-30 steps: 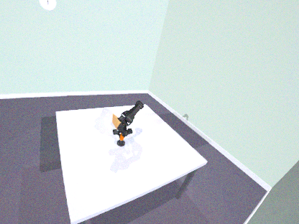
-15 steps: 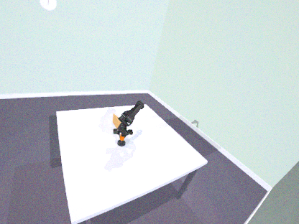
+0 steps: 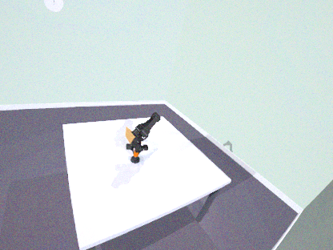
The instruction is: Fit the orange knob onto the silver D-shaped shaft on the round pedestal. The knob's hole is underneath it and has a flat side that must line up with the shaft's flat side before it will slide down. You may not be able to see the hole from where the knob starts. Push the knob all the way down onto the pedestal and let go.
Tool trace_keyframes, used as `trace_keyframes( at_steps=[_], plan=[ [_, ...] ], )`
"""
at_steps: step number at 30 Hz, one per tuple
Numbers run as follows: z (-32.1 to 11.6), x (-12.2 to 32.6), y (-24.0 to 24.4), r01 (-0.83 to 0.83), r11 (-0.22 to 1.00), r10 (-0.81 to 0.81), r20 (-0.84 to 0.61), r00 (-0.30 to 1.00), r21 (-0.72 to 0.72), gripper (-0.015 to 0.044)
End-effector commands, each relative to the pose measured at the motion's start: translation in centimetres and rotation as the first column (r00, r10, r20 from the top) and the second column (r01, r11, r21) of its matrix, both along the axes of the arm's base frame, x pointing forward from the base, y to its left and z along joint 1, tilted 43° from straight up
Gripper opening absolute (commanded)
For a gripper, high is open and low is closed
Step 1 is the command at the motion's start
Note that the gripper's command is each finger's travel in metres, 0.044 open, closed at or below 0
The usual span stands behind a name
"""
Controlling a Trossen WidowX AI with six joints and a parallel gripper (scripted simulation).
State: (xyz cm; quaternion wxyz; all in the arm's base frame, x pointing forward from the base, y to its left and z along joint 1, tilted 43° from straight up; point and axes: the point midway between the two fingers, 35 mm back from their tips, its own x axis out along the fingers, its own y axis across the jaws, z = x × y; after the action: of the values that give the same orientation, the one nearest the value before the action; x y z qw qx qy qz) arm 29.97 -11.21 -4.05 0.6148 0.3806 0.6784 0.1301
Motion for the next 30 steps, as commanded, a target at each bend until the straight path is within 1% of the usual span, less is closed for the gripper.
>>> trace_keyframes(
  at_steps=[1,6,30],
  plan=[
    [-0.04,0.02,0.0,0.0,1.0,0.0,0.003,1.0,0.0,0.0],
    [-0.09,0.02,0.05,-0.031,1.0,0.031,0.031,0.999,-0.003,0.0],
    [-0.09,0.02,0.05,-0.031,1.0,0.031,0.031,0.999,-0.003,0.0]
  ],
)
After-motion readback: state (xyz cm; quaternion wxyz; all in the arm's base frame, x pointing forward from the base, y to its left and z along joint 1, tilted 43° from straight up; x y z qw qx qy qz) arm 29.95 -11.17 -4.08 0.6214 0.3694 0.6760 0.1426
